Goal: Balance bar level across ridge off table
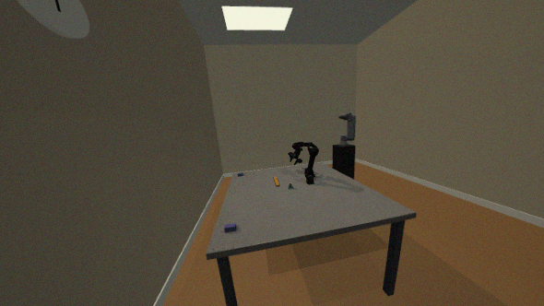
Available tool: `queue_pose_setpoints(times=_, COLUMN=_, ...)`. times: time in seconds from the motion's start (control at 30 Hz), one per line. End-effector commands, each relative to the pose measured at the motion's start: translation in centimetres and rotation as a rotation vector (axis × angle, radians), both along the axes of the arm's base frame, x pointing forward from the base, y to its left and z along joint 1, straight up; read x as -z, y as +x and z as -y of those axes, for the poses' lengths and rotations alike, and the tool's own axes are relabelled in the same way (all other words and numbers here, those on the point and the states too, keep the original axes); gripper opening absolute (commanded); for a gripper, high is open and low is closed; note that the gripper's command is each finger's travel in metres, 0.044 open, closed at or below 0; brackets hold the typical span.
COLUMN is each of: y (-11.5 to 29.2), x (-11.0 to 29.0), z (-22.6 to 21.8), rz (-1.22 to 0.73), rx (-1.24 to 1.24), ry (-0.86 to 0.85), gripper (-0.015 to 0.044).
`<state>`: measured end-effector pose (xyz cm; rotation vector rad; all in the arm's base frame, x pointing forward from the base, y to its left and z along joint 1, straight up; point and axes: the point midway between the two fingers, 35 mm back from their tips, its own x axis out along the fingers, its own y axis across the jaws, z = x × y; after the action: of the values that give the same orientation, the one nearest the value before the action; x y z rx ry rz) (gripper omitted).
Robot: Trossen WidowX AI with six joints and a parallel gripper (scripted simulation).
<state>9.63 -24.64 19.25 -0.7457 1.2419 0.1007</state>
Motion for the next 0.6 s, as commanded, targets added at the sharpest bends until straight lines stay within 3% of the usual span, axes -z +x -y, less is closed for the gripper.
queue_pose_setpoints(times=0.0, y=1.4, x=0.1, z=0.1, rz=-0.018, rx=-0.042, ry=0.017, gripper=0.0315)
queue_pose_setpoints(times=0.57, y=7.6, x=1.6, z=-1.2, rz=-0.104, rx=-0.259, ry=0.094, gripper=0.0315)
